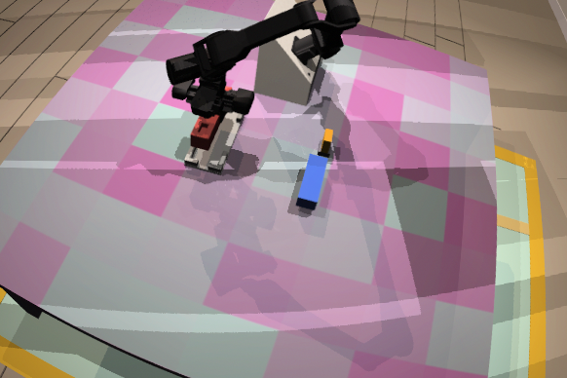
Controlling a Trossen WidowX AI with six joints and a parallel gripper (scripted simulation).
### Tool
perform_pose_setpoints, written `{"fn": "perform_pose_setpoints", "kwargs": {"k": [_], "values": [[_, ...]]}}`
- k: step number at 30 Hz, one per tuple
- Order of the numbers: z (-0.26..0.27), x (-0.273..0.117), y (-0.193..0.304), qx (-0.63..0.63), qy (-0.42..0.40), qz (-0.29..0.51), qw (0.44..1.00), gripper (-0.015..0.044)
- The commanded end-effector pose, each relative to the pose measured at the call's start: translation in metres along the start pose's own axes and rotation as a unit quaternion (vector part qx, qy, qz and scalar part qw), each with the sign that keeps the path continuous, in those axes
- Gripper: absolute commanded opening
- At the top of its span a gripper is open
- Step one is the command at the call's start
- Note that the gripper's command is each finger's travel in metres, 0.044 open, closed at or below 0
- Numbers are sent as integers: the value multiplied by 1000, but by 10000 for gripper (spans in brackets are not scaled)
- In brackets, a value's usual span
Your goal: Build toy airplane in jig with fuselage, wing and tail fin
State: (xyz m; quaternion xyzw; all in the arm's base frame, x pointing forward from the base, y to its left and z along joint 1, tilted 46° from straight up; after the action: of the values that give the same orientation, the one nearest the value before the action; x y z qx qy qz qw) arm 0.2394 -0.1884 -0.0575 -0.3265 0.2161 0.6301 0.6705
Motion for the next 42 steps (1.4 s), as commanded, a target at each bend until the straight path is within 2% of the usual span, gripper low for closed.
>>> {"fn": "perform_pose_setpoints", "kwargs": {"k": [1, 38, 42], "values": [[-1, 0, 0, -2, 2, 1, 1000, 195], [-2, 40, 1, -2, 1, 1, 1000, 195], [-2, 38, 1, -4, 3, 3, 1000, 168]]}}
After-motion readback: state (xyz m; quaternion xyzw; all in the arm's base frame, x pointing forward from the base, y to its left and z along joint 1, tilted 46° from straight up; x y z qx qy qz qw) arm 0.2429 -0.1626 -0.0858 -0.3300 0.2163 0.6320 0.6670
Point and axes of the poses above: the point midway between the two fingers, 35 mm back from their tips, its own x axis out along the fingers, its own z axis across the jaws, y = z × x, the point moved 10 cm from there along -x, back along the fingers, and after that the axes turned 10 degrees about -x, right-handed, at the moved point
